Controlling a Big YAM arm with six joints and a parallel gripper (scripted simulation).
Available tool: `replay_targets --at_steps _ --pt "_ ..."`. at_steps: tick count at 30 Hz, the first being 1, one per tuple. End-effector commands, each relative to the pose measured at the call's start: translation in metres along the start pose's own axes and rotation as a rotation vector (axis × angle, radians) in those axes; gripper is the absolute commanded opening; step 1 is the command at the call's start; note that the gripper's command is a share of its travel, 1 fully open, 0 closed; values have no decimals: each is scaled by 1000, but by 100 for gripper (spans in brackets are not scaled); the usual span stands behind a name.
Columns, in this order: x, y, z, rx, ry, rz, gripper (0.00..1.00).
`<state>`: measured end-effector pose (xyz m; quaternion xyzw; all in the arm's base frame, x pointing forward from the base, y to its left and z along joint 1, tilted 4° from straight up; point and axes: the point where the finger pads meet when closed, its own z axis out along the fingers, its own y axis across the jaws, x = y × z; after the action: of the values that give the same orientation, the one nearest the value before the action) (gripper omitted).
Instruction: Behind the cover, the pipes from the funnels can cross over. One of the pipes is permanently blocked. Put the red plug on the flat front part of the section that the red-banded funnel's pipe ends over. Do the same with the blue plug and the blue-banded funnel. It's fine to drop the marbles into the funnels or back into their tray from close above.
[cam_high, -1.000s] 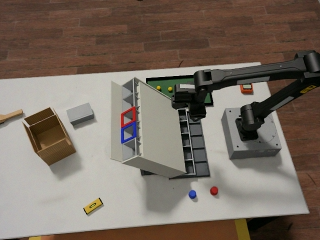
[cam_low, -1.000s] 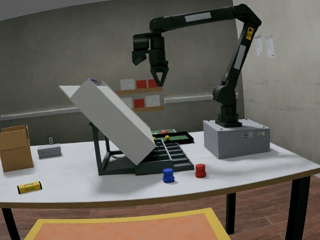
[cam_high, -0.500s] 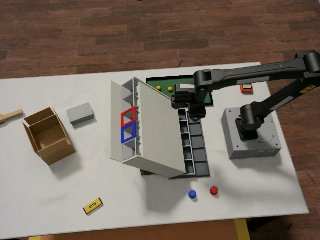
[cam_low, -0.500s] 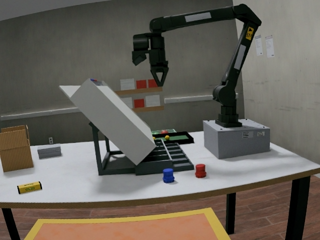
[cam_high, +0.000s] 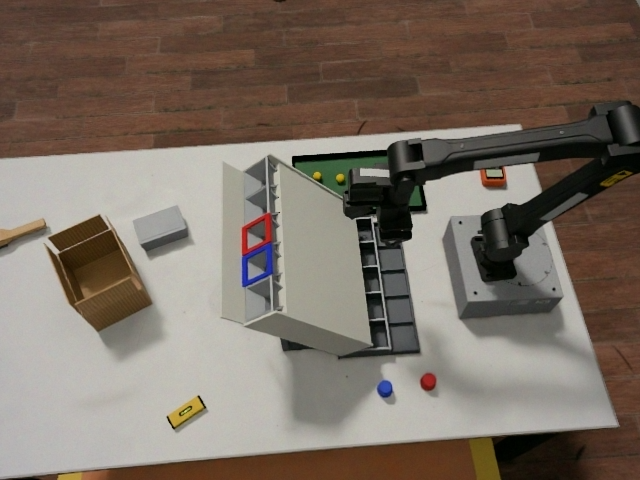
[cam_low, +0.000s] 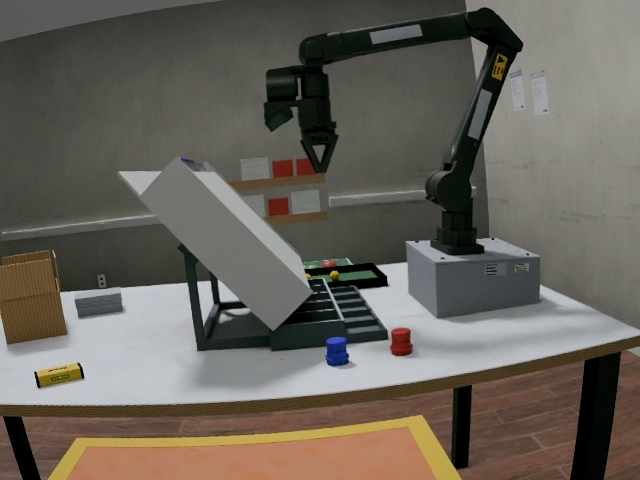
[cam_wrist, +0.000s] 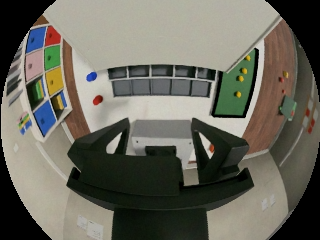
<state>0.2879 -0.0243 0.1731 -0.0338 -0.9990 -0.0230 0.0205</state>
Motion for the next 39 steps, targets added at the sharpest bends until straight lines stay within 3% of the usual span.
replay_targets --at_steps 1,22,37,39 --pt "-3 0 -3 1 -12 0 80" --pt "-3 0 -3 1 -12 0 80" --pt "12 -128 74 4 2 5 80" --pt "12 -128 74 4 2 5 80"
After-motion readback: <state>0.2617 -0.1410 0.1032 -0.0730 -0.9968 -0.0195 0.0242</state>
